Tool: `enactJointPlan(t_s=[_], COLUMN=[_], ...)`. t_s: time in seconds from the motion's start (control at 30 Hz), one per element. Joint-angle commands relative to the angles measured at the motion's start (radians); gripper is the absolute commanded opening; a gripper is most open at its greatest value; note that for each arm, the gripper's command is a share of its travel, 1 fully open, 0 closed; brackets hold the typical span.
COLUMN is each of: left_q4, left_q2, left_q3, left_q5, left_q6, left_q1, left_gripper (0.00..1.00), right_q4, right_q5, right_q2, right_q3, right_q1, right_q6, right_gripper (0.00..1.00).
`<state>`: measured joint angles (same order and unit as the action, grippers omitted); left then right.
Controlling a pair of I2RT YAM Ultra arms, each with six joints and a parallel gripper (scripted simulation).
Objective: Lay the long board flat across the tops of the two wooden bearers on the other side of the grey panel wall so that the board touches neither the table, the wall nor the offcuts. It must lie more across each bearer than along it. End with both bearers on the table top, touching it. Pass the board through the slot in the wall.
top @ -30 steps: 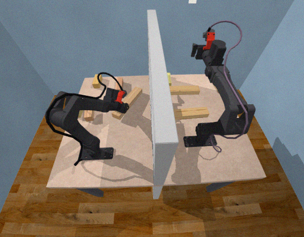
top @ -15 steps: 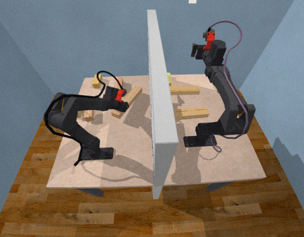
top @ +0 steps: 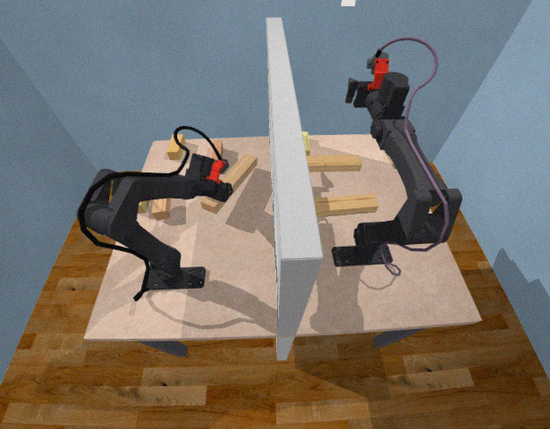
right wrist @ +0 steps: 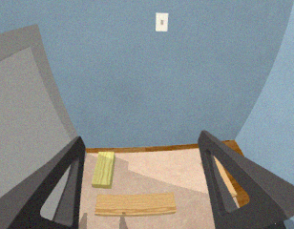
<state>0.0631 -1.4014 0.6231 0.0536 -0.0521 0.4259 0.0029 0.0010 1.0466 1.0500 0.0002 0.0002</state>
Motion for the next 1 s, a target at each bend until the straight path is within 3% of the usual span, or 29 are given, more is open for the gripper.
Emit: enactJointPlan(t_s=[0.0, 0.8, 0.83, 0.97], left_q4=[-0.069, -0.051, 0.046, 0.168], left_q2=[0.059, 0.052, 0.058, 0.074], left_q3=[0.054, 0.074, 0.06, 0.086], left_q5=[-0.005, -0.004, 0.02, 0.077], left_q6=[0.007, 0.007, -0.029, -0.154], left_q1=[0.003, 0.002, -0.015, -0.037], left_gripper=[0.0, 0.0, 0.0, 0.0], right_q4=[0.005, 0.005, 0.005, 0.005], right_q5=[-0.009, -0.009, -0.009, -0.009], right_q2=[-0.026, -0.026, -0.026, -0.026], right_q3=[0.001, 0.001, 0.001, 0.001], right_q1=[-0.011, -0.011, -0.011, -0.011], right_q6=[0.0, 0.0, 0.0, 0.0], right_gripper=[1.0, 1.0, 1.0, 1.0])
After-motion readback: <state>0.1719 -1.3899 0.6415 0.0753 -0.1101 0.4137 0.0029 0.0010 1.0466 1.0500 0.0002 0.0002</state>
